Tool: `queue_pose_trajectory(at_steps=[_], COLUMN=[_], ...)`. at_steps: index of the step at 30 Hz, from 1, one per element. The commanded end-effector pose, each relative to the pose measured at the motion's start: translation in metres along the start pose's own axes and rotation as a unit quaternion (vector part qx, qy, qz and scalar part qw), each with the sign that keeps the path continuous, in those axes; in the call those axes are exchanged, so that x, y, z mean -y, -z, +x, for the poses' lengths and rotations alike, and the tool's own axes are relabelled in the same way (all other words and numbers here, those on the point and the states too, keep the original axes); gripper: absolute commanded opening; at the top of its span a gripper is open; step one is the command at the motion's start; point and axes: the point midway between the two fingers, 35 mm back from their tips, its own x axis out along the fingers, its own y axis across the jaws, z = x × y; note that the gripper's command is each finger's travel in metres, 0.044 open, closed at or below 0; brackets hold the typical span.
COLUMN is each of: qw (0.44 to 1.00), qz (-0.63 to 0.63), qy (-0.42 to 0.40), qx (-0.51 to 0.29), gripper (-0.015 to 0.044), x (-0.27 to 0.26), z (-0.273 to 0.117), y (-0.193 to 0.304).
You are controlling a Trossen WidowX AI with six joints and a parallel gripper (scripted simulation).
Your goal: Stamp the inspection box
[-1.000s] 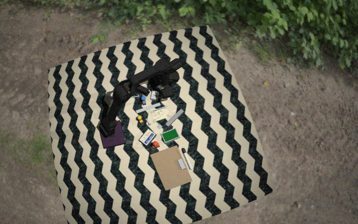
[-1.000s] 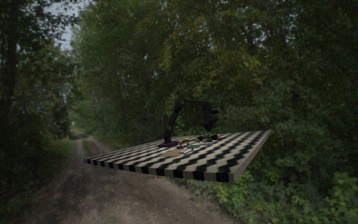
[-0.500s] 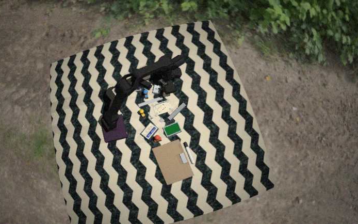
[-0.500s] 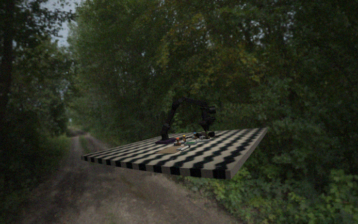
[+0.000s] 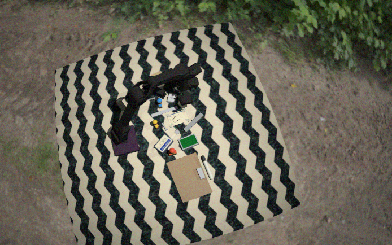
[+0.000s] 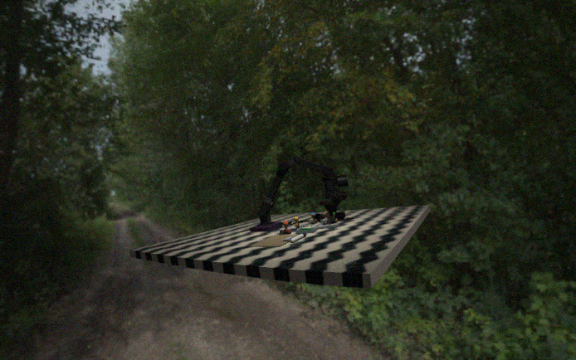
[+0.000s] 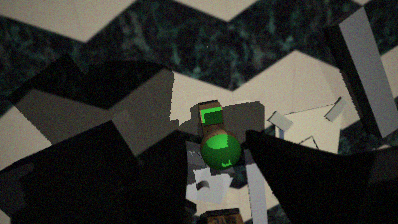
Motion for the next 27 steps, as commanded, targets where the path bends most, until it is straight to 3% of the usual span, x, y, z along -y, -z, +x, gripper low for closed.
queue_pose_trajectory(at_steps=[1,13,17,27], qw=[1.000,1.000,1.000,1.000], qz=[0.000,0.000,0.002,0.002], qy=[0.003,0.003,0.000,0.000], qx=[0.001,0.001,-0.001,-0.001], gripper=[0.0213,0.0213,0.0108,0.0021], x=[0.001,0.002,0.001,0.001], z=[0.007,0.023,0.020,0.020], y=[0.000,0.002,0.002,0.002])
